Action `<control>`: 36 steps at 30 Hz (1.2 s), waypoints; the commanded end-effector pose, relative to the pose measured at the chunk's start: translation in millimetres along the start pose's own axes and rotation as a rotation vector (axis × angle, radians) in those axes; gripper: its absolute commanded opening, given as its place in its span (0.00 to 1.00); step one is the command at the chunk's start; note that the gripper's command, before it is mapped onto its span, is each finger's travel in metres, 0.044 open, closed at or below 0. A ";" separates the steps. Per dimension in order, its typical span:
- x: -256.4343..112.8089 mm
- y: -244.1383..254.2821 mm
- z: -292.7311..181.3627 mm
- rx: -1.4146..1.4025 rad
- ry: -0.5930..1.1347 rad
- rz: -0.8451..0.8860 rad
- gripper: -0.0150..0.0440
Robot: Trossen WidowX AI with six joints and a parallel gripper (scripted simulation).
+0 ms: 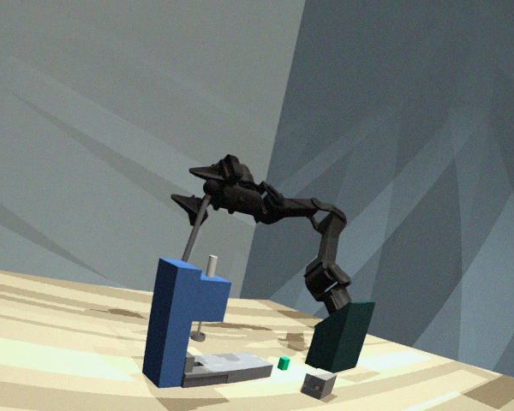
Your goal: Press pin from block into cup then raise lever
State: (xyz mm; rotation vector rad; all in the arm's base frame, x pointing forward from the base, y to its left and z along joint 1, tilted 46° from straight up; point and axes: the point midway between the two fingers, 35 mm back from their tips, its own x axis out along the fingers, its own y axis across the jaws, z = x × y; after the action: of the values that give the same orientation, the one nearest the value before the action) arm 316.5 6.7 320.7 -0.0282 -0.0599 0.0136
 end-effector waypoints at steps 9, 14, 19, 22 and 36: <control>17.0 40.9 -9.0 -0.112 0.047 0.137 1.00; 29.6 89.2 -30.7 -0.189 0.157 0.256 1.00; 21.7 137.2 -42.2 -0.235 0.219 0.376 1.00; 8.3 159.0 -48.6 -0.191 0.266 0.429 1.00; -37.1 202.8 -236.4 -0.175 0.970 0.309 1.00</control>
State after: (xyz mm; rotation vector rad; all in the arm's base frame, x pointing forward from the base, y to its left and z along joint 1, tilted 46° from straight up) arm 304.6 206.6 127.3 -0.1773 0.7345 0.3879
